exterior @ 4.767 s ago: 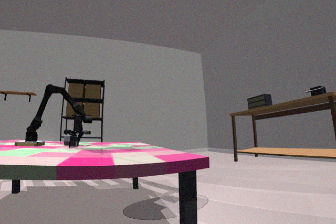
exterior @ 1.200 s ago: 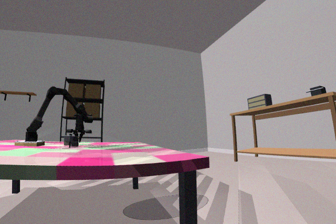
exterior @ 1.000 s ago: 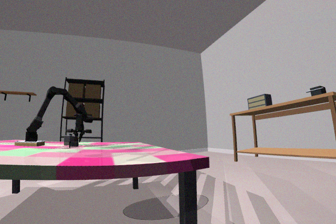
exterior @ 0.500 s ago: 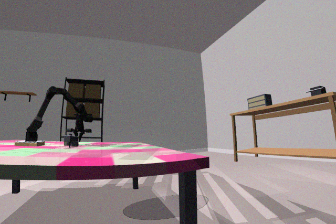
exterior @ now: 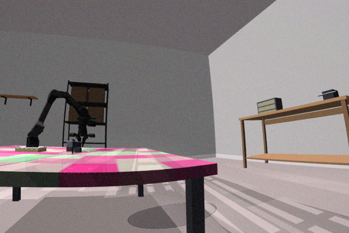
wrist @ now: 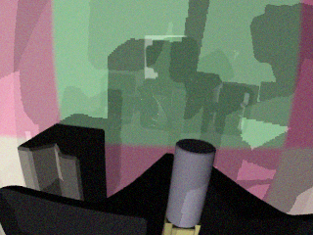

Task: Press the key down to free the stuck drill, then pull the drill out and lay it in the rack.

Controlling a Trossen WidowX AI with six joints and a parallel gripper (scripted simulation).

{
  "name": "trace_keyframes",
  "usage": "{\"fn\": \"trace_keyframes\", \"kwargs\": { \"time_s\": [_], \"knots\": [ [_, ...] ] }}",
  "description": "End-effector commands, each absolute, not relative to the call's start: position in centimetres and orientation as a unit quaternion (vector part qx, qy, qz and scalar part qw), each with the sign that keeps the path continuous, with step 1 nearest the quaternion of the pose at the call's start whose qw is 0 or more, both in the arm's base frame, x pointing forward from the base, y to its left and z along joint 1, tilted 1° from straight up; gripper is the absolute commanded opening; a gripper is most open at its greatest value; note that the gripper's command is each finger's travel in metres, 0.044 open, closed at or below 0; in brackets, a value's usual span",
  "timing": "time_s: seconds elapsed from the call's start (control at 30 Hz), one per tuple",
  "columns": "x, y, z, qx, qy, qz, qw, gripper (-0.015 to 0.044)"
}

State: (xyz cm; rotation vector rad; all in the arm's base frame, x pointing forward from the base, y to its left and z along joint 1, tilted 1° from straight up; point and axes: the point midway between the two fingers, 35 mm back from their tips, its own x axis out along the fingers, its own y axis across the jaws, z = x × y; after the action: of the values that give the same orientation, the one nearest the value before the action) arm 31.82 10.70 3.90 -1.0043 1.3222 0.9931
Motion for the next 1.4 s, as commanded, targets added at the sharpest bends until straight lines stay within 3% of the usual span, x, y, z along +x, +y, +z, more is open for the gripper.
{"fn": "trace_keyframes", "kwargs": {
  "time_s": [0.0,1.37],
  "knots": [
    [31.9,10.7,4.2,-0.428,0.56,0.423,0.569,0.0],
    [31.8,10.7,5.3,-0.428,0.56,0.423,0.569,0.0]
  ]
}}
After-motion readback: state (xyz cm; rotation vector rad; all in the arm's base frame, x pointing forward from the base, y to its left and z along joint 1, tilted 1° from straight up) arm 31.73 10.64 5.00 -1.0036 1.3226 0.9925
